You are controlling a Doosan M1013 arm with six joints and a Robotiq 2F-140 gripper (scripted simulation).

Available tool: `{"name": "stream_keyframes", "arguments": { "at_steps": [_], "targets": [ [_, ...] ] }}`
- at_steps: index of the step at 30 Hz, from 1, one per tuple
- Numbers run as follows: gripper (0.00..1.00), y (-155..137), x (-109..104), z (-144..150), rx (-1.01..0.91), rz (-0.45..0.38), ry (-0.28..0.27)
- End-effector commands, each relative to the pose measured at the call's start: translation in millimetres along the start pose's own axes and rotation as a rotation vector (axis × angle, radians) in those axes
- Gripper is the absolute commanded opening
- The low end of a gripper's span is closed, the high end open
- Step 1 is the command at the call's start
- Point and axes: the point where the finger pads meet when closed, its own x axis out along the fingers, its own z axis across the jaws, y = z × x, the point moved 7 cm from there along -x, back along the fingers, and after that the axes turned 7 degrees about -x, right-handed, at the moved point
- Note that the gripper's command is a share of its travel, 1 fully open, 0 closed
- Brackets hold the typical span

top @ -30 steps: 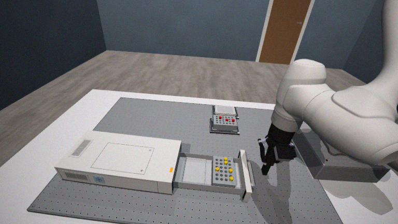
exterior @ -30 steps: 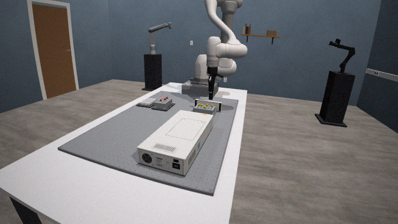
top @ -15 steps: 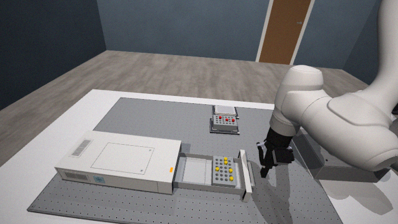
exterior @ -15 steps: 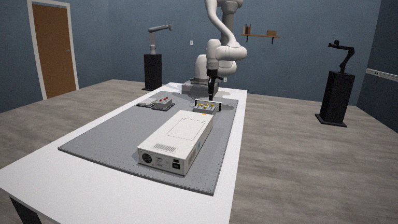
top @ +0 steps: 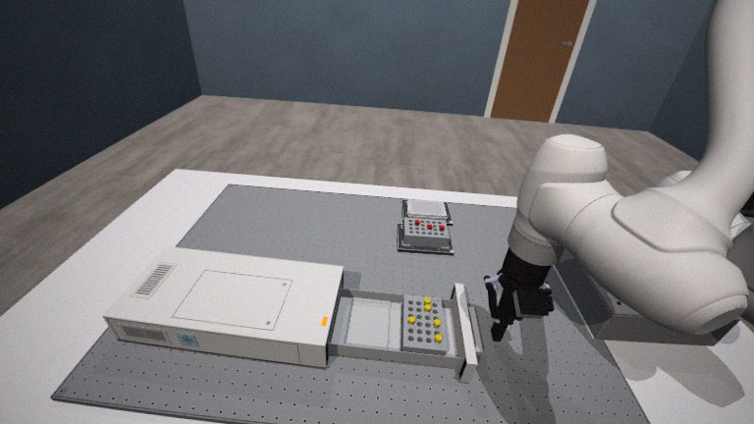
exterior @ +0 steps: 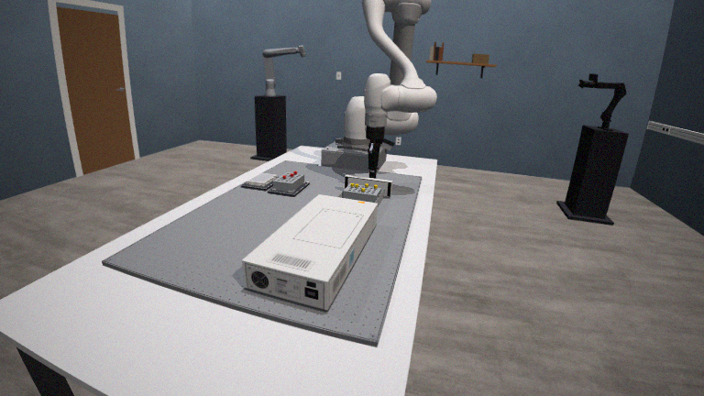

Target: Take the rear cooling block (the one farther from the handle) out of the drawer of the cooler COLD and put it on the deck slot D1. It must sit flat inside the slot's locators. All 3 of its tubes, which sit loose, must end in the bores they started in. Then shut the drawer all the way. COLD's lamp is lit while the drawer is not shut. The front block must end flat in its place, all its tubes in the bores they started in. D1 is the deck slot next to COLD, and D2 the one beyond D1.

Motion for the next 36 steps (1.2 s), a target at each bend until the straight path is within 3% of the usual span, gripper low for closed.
{"name": "stream_keyframes", "arguments": {
  "at_steps": [1, 16, 36],
  "targets": [
    [0.10, 1, 8, -1, -0.007, -0.004, 0.001],
    [0.10, 1, 9, 0, -0.003, -0.002, 0.001],
    [0.10, -4, 9, 26, -0.008, -0.004, 0.002]
  ]
}}
